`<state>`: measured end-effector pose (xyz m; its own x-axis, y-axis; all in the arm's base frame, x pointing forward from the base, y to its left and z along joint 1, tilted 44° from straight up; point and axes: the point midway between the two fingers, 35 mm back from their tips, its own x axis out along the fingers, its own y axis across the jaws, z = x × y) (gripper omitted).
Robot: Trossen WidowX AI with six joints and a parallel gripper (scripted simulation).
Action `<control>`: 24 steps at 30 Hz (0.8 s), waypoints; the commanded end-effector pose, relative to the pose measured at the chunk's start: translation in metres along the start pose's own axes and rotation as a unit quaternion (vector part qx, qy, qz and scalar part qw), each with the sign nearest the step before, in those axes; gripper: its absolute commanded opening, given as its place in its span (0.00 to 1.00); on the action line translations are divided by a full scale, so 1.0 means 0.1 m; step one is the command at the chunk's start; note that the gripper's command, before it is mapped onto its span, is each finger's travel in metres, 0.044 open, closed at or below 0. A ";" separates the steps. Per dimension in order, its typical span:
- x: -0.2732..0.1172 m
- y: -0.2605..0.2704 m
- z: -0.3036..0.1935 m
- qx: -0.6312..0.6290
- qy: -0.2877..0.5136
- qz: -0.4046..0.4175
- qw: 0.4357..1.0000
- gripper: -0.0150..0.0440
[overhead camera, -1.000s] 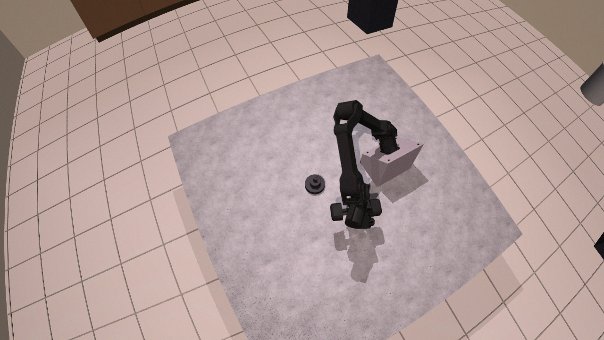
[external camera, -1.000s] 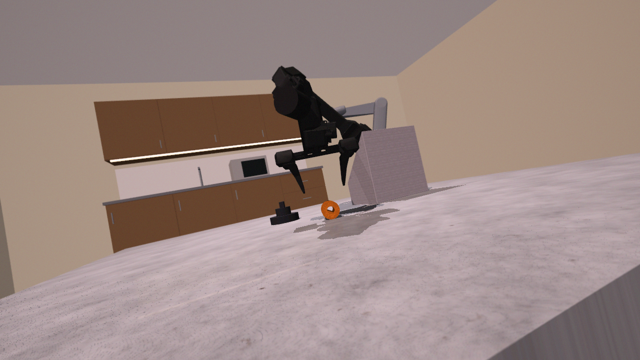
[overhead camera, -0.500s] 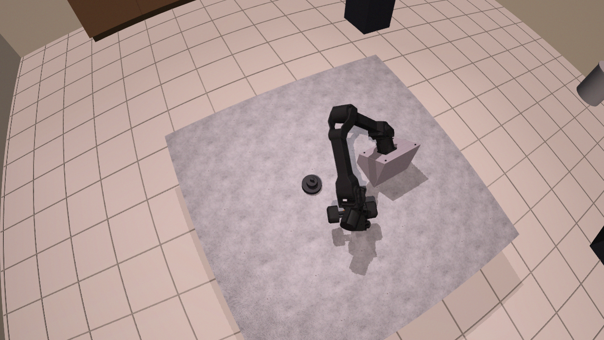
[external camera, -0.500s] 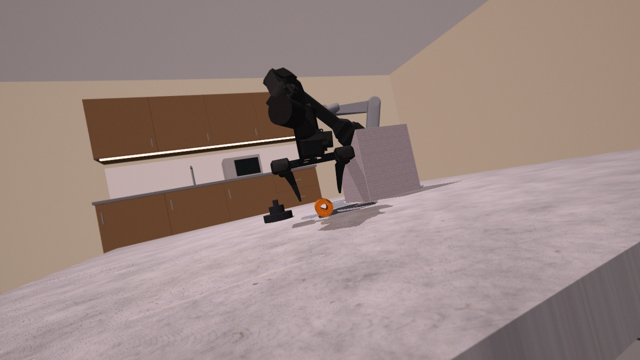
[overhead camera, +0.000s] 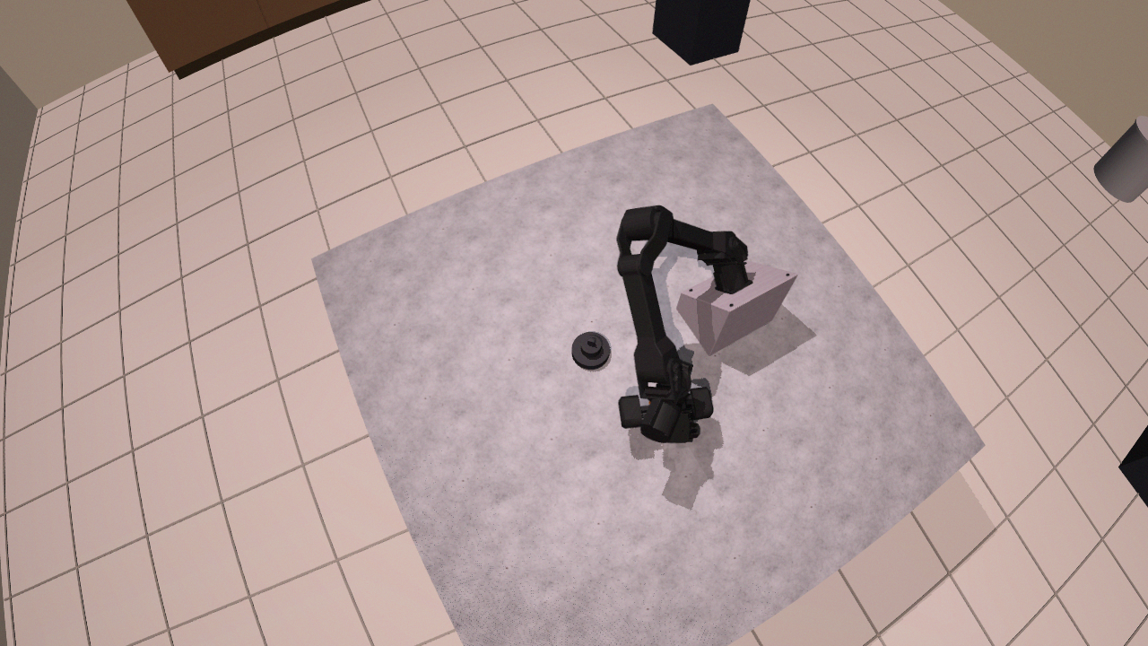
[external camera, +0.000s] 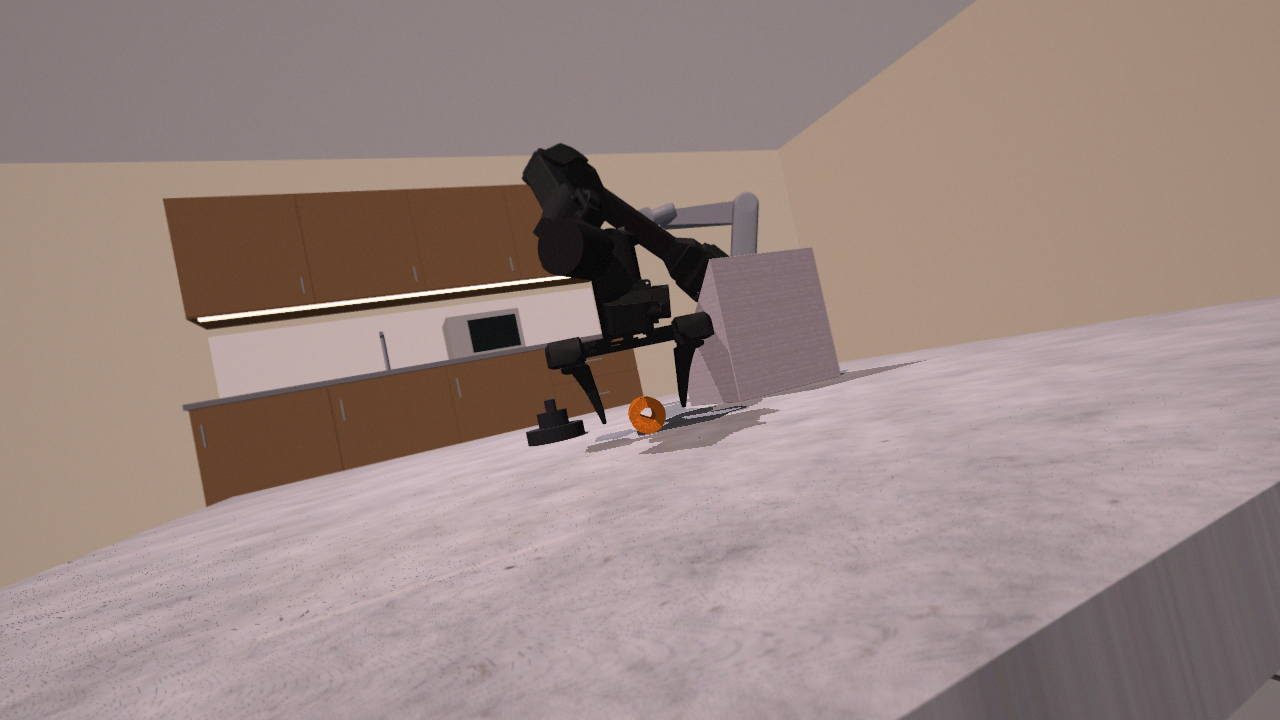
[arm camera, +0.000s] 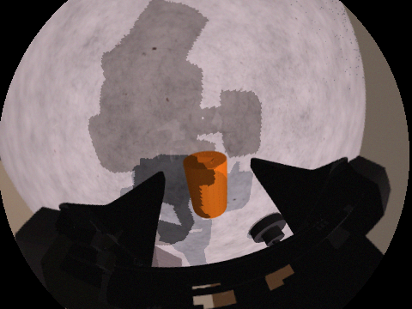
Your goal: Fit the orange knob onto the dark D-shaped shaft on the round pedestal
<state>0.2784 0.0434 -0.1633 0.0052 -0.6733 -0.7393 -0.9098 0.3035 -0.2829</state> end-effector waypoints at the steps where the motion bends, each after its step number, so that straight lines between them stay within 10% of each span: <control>1: 0.09 0.03 -0.03 -0.004 0.006 0.003 1.000 1.00; 11: 0.10 0.03 -0.03 -0.004 0.006 0.003 1.000 0.66; 24: 0.10 0.03 -0.03 -0.004 0.006 0.003 1.000 0.59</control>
<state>0.2746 0.0363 -0.1694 -0.0048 -0.6781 -0.7350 -0.9119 0.3047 -0.2751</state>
